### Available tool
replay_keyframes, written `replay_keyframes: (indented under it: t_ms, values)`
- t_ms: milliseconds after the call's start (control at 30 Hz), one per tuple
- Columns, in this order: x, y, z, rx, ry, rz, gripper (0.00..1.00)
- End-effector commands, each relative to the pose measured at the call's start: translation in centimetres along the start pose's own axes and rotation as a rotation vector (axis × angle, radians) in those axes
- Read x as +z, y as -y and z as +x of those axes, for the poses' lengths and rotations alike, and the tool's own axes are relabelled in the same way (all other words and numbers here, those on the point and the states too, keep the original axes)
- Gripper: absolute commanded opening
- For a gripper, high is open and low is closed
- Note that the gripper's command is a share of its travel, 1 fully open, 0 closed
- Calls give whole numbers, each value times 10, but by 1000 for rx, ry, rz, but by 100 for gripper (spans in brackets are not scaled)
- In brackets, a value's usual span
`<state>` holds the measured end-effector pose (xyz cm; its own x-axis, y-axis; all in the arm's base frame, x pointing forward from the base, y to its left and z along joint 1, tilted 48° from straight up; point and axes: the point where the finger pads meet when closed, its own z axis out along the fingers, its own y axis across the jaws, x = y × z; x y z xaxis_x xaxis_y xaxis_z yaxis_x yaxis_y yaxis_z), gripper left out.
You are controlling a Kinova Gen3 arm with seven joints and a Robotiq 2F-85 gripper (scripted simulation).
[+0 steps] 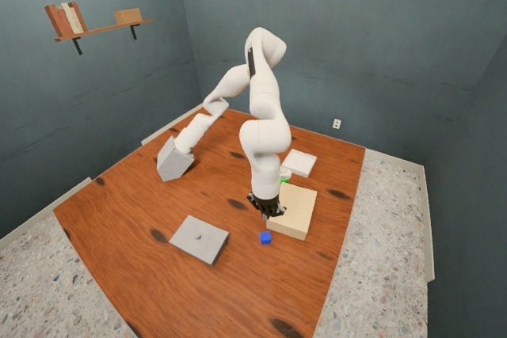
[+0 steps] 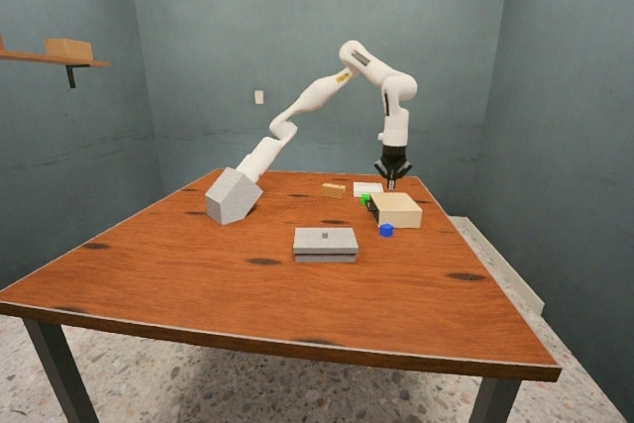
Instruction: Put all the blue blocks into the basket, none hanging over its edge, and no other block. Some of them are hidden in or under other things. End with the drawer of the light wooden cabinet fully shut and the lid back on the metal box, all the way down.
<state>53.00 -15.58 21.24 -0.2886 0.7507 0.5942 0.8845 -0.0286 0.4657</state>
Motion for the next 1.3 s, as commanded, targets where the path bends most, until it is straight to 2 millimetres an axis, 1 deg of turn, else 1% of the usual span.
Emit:
replay_keyframes:
  t_ms: [0, 167, 267, 433, 667, 733, 1000, 1167, 1267]
  values:
    - [-2, 0, -1, 20, 8, 2, 10]
    - [-1, 0, -1, 54, 6, 4, 10]
    - [-1, 1, 0, 116, 5, 4, 10]
    - [0, 2, 0, 271, 4, 5, 10]
    - [-1, 2, -1, 543, 6, 3, 10]
    - [-1, 2, -1, 543, 6, 3, 10]
    - [-1, 1, 0, 794, 6, 1, 10]
    - [-1, 1, 0, 866, 6, 0, 10]
    - [-1, 1, 0, 860, 6, 0, 10]
